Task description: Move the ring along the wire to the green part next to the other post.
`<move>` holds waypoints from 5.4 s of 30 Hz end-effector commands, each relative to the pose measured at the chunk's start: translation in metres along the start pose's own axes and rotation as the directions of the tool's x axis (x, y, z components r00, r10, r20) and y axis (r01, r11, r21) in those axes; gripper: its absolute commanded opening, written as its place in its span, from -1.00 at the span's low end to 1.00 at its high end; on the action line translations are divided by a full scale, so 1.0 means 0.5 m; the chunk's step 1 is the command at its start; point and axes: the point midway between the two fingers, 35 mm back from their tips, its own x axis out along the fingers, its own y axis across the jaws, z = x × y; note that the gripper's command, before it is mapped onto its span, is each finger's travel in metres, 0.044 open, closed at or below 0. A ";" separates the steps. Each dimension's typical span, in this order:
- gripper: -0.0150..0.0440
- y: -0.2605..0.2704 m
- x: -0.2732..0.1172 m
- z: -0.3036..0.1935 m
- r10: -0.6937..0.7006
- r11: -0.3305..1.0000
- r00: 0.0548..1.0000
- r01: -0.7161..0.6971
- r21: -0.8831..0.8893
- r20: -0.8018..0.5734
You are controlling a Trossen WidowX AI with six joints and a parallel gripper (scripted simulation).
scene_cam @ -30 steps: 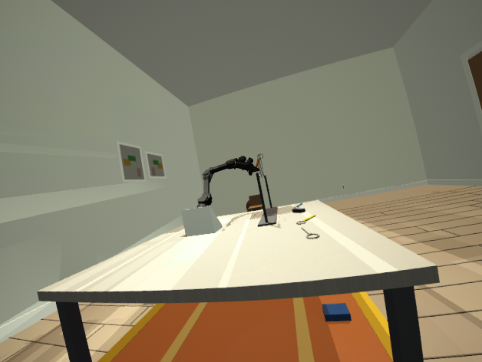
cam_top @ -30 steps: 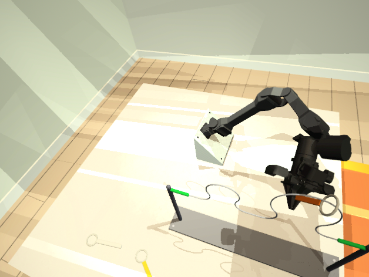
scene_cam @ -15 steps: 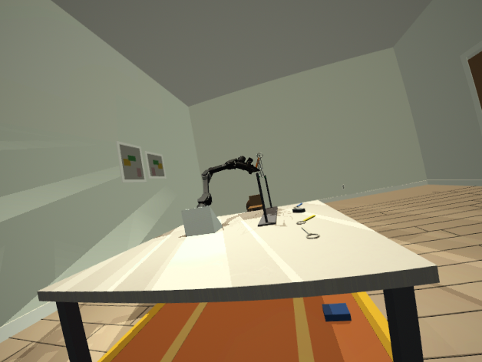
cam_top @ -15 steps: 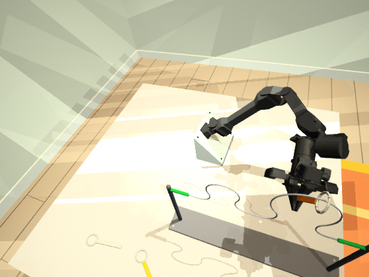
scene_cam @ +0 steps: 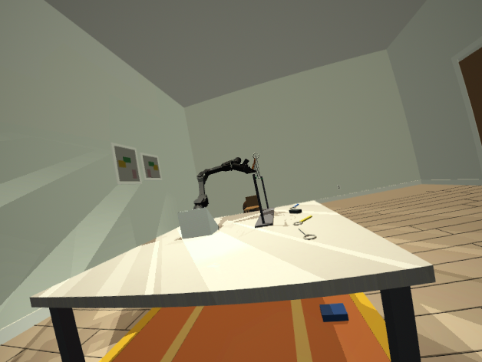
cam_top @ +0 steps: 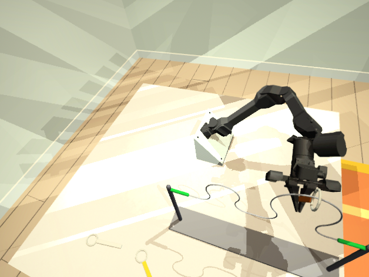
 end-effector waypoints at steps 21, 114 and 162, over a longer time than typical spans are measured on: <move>-1.00 0.027 -0.005 0.004 0.127 0.953 0.990 -0.139 0.271 0.059; -1.00 0.075 -0.046 0.056 0.398 0.098 0.808 -0.508 0.856 0.434; -1.00 0.071 -0.064 0.091 0.286 -0.470 0.681 -0.514 0.718 0.674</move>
